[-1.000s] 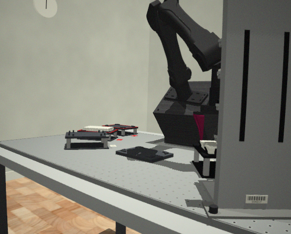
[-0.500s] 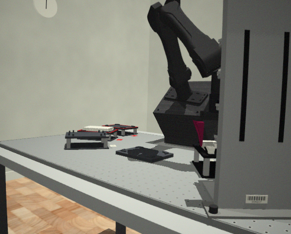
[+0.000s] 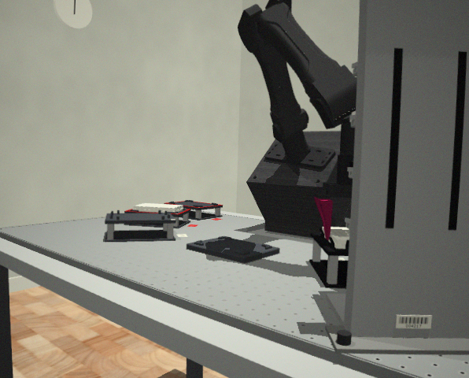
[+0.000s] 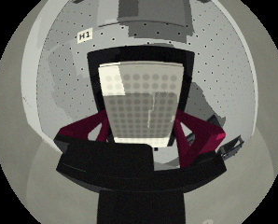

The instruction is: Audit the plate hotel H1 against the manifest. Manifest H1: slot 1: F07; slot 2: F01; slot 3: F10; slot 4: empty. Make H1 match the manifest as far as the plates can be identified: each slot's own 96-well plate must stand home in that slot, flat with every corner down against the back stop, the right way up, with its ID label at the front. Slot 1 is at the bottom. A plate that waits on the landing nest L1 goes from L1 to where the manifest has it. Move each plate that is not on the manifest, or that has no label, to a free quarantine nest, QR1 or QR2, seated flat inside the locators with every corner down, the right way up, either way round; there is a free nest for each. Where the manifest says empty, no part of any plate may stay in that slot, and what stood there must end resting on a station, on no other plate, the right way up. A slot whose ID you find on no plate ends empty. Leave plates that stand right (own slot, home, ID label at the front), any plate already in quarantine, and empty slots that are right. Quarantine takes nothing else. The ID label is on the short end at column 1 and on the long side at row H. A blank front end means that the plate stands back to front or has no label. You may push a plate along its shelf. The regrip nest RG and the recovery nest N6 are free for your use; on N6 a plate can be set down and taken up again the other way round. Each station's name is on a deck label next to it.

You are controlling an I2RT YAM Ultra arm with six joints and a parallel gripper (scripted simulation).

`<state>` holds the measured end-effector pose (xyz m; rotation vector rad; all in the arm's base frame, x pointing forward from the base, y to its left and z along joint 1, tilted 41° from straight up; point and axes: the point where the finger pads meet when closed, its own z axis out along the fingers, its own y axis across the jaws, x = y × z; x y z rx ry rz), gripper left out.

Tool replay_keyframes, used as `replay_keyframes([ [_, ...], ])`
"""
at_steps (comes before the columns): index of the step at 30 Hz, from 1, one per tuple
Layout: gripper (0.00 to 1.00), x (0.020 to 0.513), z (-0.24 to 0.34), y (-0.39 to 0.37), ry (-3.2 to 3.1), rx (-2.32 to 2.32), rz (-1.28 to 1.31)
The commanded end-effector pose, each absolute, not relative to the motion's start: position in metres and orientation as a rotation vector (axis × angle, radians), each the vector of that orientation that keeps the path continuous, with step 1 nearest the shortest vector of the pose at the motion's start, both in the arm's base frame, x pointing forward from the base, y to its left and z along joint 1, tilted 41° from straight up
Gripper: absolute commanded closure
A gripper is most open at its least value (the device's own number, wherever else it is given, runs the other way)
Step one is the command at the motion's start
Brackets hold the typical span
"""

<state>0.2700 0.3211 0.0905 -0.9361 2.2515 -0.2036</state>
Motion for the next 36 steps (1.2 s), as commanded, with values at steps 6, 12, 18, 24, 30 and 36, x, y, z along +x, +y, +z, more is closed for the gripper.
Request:
replay_keyframes([
  [6, 0.14, 0.269, 0.094, 0.323, 2.242, -0.935, -0.194],
  [12, 0.14, 0.269, 0.094, 0.323, 2.242, -0.935, -0.194],
  [18, 0.14, 0.267, 0.097, 0.323, 2.242, -0.935, -0.193],
  [24, 0.14, 0.264, 0.101, 0.322, 2.242, -0.935, -0.193],
  [30, 0.14, 0.261, 0.104, 0.322, 2.242, -0.935, -0.193],
  [36, 0.14, 0.257, 0.109, 0.321, 2.242, -0.935, -0.193],
])
